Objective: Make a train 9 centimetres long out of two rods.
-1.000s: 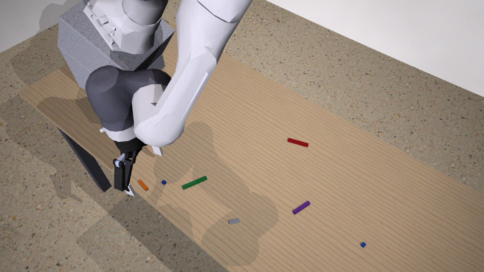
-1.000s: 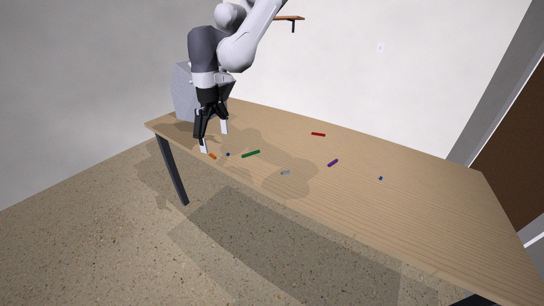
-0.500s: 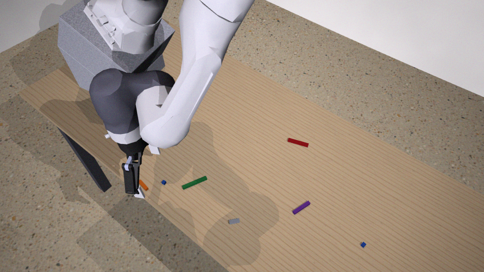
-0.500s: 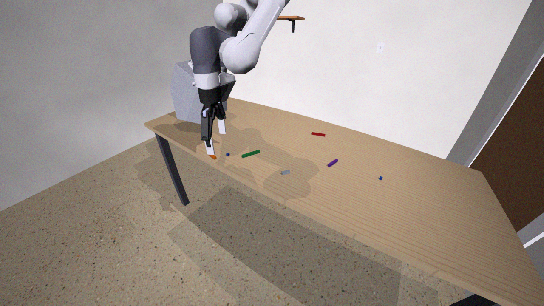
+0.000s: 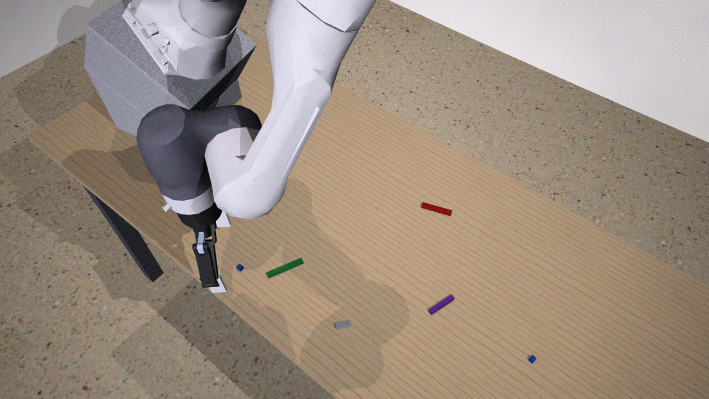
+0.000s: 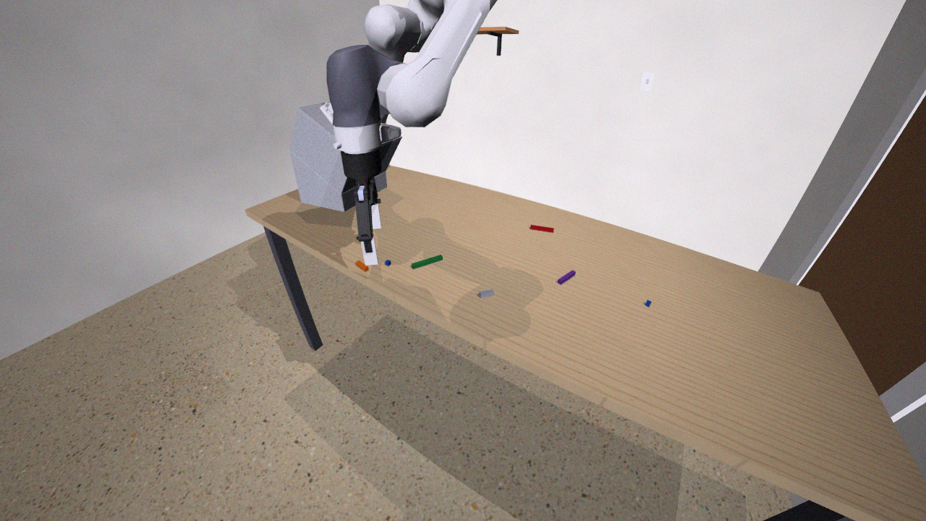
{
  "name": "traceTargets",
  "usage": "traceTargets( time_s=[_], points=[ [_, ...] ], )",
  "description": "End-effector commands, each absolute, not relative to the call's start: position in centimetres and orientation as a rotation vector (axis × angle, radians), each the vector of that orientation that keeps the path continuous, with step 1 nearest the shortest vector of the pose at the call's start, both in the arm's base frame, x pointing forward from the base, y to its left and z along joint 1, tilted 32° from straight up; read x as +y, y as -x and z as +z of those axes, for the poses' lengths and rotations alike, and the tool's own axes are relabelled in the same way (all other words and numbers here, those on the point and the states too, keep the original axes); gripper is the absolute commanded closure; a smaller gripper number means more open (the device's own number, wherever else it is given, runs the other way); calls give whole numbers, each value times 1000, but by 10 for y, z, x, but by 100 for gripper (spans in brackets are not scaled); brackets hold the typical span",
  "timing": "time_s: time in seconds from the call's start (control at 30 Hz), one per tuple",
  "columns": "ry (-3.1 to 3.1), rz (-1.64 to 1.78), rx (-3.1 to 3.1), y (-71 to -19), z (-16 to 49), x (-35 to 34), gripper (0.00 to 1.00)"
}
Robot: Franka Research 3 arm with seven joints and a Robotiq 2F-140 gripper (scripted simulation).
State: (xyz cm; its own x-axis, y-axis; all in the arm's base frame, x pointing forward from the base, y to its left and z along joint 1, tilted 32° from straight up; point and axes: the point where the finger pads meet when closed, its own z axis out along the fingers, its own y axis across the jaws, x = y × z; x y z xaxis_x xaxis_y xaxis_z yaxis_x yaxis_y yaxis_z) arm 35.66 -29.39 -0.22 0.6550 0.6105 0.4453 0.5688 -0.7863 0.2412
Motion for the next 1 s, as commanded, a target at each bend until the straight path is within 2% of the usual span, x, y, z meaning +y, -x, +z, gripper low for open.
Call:
traceTargets(
  time_s=[0.0, 0.97],
  points=[
    [-2648, 781, 1200, -360, -1, -293, 0],
    [-2219, 692, 1743, -376, 6, -288, 0]
  ],
)
